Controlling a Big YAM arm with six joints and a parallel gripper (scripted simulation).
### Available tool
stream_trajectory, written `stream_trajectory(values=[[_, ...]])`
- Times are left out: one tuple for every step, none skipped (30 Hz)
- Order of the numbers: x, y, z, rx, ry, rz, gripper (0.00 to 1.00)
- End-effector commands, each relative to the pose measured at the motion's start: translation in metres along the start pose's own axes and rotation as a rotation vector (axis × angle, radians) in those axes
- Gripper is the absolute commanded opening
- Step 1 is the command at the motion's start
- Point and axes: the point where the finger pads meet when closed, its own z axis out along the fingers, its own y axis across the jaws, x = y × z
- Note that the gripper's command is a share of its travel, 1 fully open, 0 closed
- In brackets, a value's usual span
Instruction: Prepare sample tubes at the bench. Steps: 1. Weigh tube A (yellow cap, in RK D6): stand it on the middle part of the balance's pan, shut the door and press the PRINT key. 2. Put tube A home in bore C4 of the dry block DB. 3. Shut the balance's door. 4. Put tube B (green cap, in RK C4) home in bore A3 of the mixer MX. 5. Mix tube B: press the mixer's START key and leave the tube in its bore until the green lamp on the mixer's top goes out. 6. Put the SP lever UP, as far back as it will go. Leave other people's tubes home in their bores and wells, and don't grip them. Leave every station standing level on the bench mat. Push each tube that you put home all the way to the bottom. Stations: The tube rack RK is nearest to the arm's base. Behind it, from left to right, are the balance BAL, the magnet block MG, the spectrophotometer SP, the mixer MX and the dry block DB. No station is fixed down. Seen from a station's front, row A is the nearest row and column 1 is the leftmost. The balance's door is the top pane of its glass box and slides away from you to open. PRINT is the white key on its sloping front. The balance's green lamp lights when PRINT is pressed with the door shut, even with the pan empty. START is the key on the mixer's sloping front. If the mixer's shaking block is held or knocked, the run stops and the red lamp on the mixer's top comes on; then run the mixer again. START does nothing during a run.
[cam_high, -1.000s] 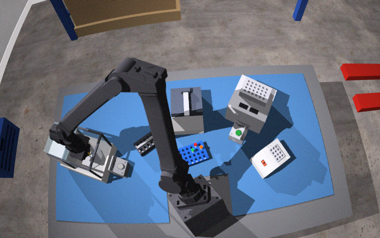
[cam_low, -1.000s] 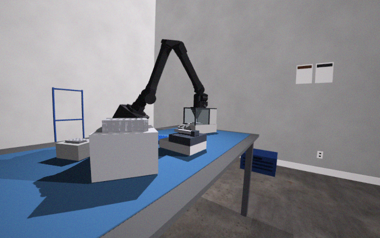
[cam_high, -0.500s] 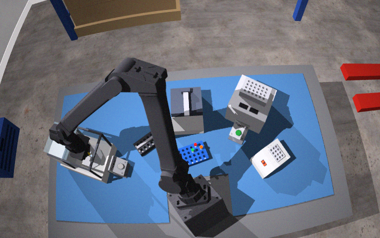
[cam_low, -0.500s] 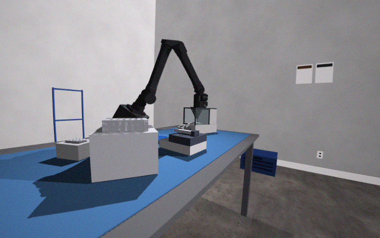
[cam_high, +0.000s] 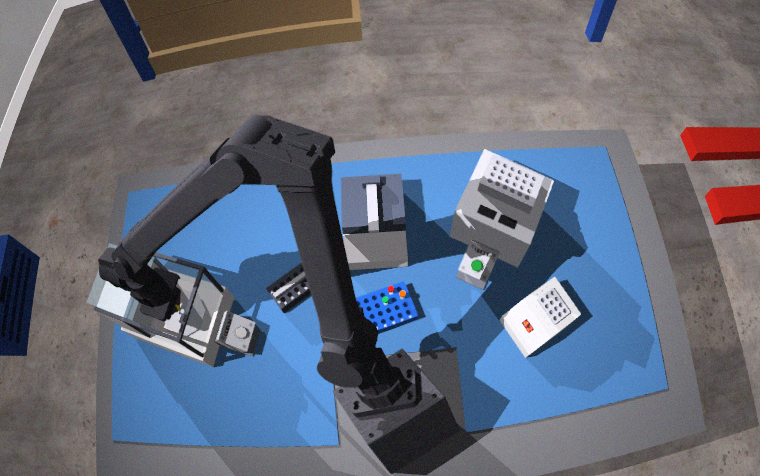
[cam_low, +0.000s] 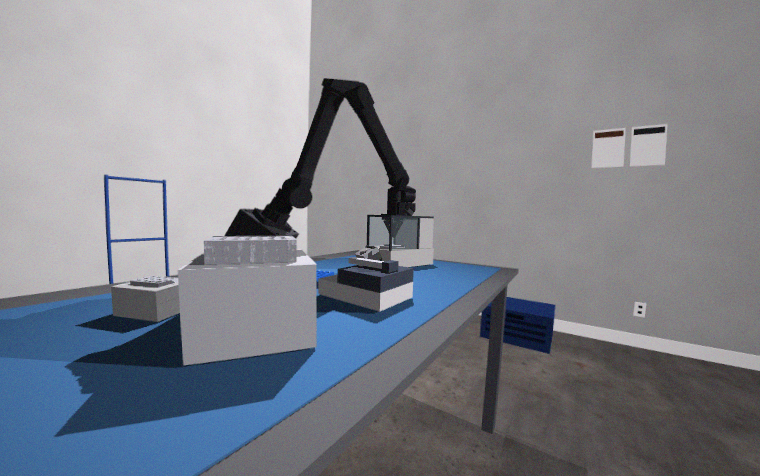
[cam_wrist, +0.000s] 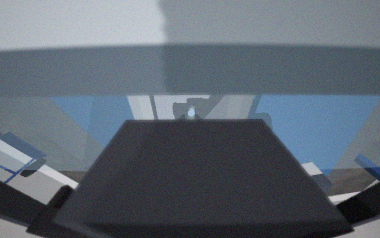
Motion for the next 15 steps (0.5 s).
stream_trajectory(values=[[-0.0113,-0.0028,-0.0059,0.000,-0.027,0.007,0.09],[-0.0113,-0.0028,-0.0059,0.000,-0.027,0.007,0.09],[-0.0113,-0.0028,-0.0059,0.000,-0.027,0.007,0.09],[-0.0113,-0.0028,-0.0059,0.000,-0.027,0.007,0.09],[-0.0113,-0.0028,-0.0059,0.000,-0.027,0.007,0.09],[-0.0113,-0.0028,-0.0059,0.000,-0.027,0.007,0.09],[-0.0113,-0.0028,-0.0059,0.000,-0.027,0.007,0.09],[-0.0113,-0.0028,-0.0059,0.000,-0.027,0.007,0.09],[-0.0113,-0.0028,-0.0059,0.000,-0.027,0.007,0.09],[-0.0113,-0.0028,-0.0059,0.000,-0.027,0.007,0.09],[-0.0113,-0.0028,-0.0059,0.000,-0.027,0.007,0.09],[-0.0113,-0.0028,-0.0059,0.000,-0.027,0.007,0.09],[-0.0113,-0.0028,-0.0059,0.000,-0.027,0.007,0.09],[-0.0113,-0.0028,-0.0059,0.000,-0.027,0.007,0.09],[-0.0047,-0.0031,0.0022,0.002,-0.013,-0.001,0.36]])
